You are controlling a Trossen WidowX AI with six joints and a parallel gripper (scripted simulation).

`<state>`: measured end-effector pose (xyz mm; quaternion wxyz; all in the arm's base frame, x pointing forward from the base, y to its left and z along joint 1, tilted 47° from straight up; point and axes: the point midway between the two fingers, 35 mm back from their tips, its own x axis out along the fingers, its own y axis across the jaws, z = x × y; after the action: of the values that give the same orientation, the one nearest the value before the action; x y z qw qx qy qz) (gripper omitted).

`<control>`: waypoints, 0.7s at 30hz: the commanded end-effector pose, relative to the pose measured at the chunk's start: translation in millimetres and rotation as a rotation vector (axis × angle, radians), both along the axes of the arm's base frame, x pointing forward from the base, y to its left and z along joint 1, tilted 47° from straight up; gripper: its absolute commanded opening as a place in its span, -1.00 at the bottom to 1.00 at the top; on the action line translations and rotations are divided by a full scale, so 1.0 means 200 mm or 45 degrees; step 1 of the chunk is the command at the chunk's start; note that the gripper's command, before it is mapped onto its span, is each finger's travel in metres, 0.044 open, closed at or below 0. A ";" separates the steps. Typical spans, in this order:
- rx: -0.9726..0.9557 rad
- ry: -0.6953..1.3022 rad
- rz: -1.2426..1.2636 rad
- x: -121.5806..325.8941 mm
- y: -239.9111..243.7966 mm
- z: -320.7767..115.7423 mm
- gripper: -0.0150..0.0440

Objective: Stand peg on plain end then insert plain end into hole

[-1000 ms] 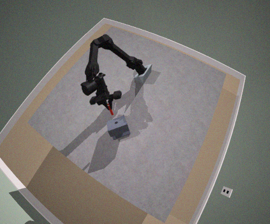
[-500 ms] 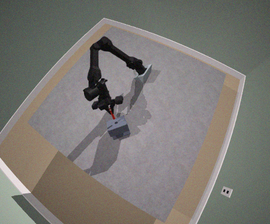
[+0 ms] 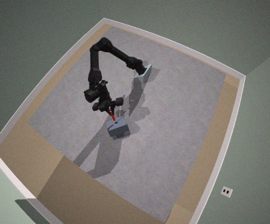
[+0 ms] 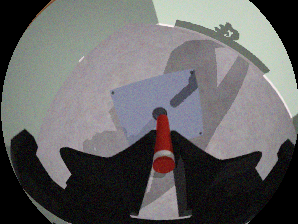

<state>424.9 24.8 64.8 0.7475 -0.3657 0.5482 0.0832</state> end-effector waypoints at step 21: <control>0.000 -0.001 0.000 0.02 -0.02 -0.06 -0.49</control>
<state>429.2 21.3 52.4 0.7470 -0.3658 0.5488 0.0833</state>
